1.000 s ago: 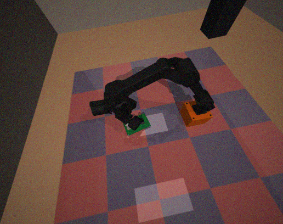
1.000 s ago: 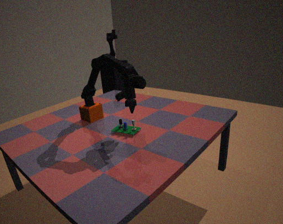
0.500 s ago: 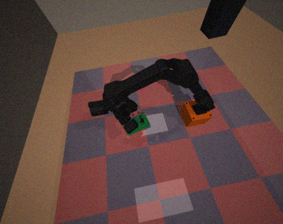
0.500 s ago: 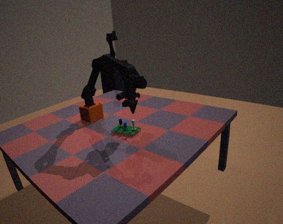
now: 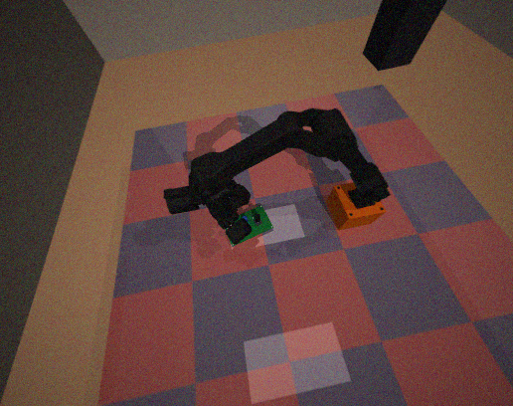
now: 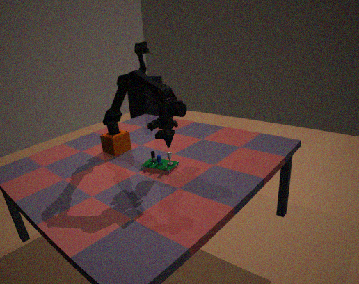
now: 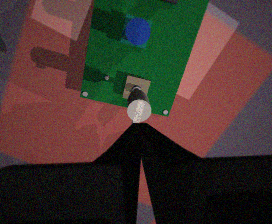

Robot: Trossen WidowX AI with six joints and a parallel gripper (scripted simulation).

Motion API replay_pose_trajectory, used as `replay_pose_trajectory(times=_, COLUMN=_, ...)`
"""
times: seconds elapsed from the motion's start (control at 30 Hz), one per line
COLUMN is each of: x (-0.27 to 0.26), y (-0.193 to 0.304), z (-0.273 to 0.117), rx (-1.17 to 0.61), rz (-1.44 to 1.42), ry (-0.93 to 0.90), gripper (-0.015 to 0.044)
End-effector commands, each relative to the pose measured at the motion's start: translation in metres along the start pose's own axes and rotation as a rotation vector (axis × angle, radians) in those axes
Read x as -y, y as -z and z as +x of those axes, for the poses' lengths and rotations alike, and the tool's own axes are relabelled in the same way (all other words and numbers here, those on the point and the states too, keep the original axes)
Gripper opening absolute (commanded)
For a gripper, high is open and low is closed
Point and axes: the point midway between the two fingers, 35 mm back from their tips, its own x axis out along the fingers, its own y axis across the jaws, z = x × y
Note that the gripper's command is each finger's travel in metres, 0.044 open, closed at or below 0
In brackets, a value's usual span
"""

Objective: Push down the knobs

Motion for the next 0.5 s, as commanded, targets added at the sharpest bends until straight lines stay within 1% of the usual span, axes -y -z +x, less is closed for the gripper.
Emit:
replay_pose_trajectory(times=0.0, x=0.001, y=-0.001, z=0.007, rx=0.005, rz=0.007, ry=0.008, gripper=0.0)
replay_pose_trajectory(times=0.3, x=0.001, y=-0.001, z=0.022, rx=0.005, rz=0.007, ry=0.008, gripper=0.0)
replay_pose_trajectory(times=0.47, x=0.001, y=-0.001, z=0.023, rx=0.005, rz=0.007, ry=0.008, gripper=0.0)
